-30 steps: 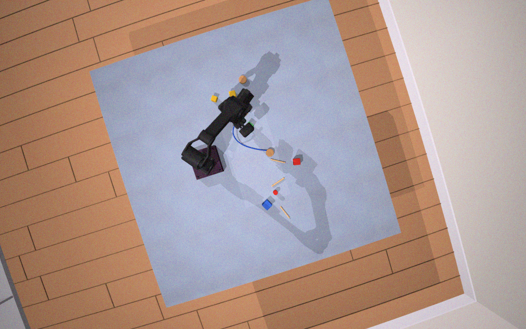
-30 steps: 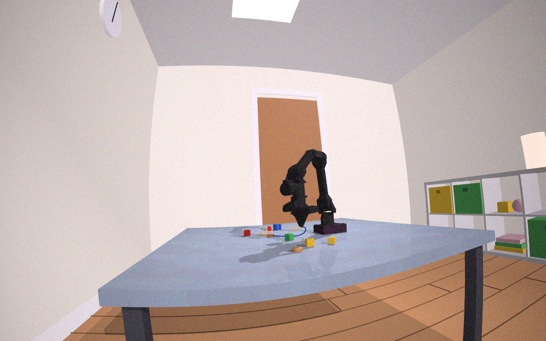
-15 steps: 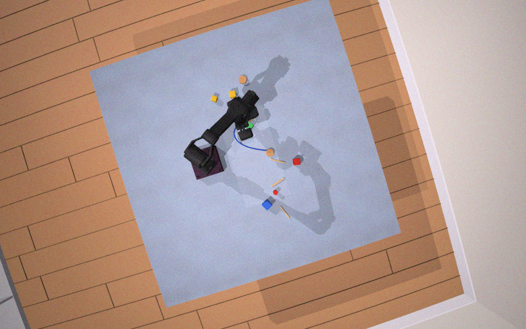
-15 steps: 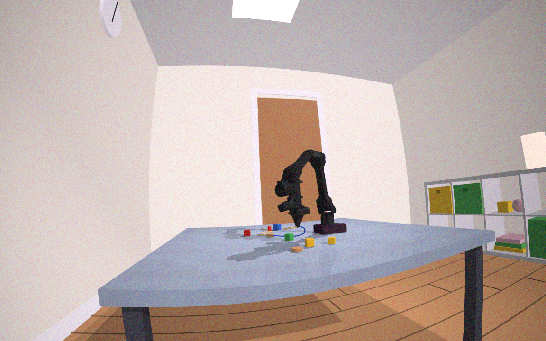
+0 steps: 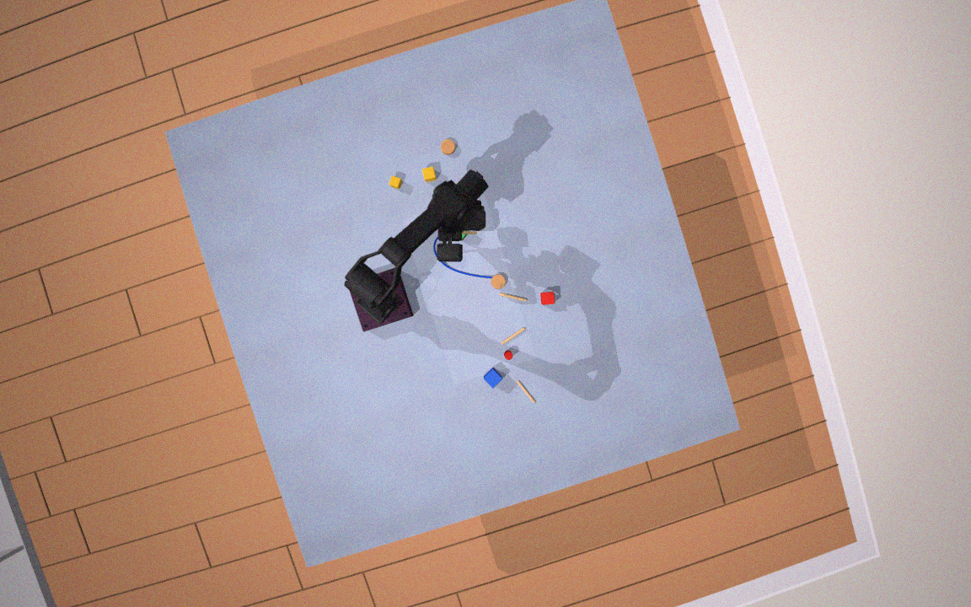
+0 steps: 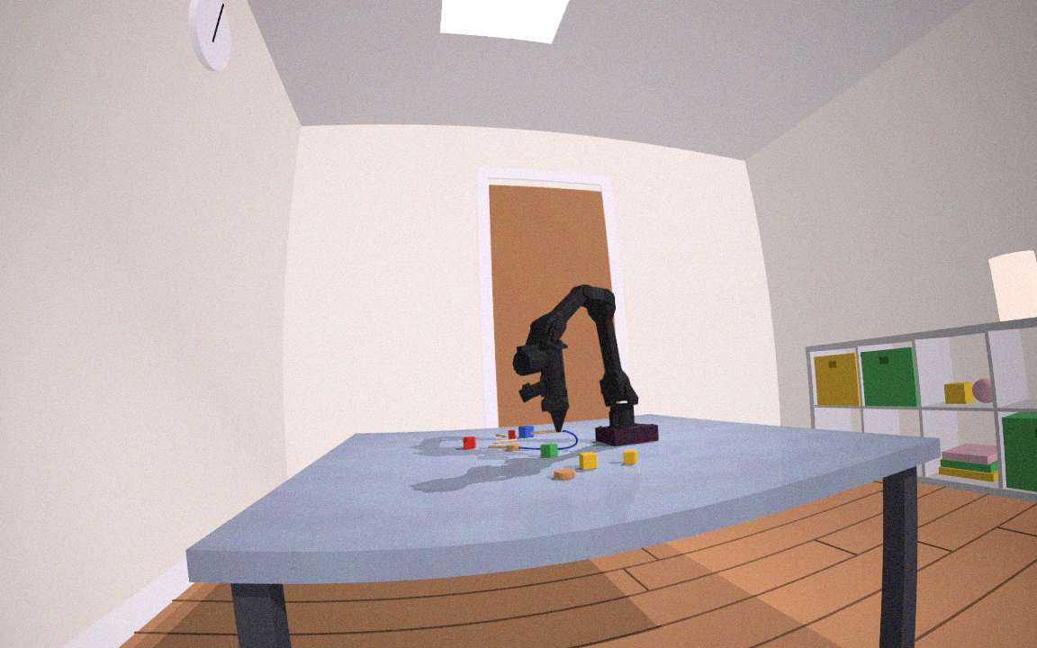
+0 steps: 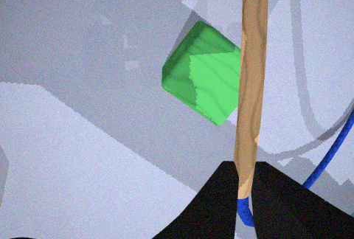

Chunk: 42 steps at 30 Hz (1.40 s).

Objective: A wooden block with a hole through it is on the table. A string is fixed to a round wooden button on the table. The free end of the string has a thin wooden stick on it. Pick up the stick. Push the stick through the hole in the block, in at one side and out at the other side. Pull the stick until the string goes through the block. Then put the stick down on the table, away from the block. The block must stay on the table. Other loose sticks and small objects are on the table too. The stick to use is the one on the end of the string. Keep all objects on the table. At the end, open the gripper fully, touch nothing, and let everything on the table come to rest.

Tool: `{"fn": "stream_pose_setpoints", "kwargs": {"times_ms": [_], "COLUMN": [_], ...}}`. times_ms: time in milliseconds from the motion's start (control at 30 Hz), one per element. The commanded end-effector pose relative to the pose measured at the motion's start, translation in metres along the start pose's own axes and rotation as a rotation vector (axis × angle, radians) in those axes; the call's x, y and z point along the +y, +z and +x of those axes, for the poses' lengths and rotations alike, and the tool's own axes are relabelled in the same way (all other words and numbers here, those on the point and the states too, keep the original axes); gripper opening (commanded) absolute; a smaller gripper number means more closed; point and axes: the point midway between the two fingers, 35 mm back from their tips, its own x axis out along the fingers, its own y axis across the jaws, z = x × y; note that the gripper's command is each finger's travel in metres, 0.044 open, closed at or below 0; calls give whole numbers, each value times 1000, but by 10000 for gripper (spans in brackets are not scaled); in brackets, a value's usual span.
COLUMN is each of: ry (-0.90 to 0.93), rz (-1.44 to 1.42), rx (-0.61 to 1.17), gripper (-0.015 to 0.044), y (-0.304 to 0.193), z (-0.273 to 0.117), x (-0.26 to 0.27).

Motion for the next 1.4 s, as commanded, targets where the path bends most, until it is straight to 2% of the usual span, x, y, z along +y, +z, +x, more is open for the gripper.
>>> {"fn": "stream_pose_setpoints", "kwargs": {"times_ms": [0, 1367], "ry": [-11, -95], "rz": [124, 1125], "rx": [0, 6], "gripper": [0, 0], "y": [7, 49], "z": [0, 2], "x": [-4, -36]}}
